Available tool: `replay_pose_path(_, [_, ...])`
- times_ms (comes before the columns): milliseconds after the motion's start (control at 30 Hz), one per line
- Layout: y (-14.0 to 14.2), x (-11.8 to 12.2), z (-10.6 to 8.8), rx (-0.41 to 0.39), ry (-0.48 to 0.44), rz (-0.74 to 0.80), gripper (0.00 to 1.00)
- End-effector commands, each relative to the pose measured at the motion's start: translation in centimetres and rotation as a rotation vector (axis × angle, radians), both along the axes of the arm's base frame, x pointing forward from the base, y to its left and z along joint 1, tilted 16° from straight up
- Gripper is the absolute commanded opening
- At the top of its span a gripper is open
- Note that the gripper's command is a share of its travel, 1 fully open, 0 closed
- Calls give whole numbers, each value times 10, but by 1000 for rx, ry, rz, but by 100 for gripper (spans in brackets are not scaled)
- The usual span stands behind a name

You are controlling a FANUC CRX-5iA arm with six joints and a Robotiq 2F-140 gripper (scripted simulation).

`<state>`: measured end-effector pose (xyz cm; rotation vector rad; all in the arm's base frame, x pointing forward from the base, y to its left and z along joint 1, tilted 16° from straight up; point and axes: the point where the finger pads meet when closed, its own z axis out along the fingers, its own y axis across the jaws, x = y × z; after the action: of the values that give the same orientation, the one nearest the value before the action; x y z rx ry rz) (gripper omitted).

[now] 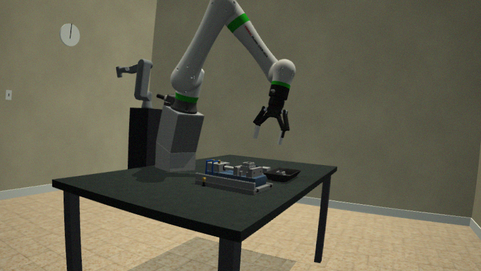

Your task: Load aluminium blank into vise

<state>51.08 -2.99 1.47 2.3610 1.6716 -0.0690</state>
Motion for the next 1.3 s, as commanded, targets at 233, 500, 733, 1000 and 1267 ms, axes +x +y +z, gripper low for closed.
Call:
replay_pose_path(233, [31,-76,-16,33,-85,132,100])
replay_pose_path(500, [41,-131,-39,73,-120,221,100])
replay_pose_path(733, [41,-135,-41,76,-122,228,100])
replay_pose_path(1000, [41,-135,-41,76,-122,228,0])
replay_pose_path(1267, [41,-135,-41,76,-122,228,0])
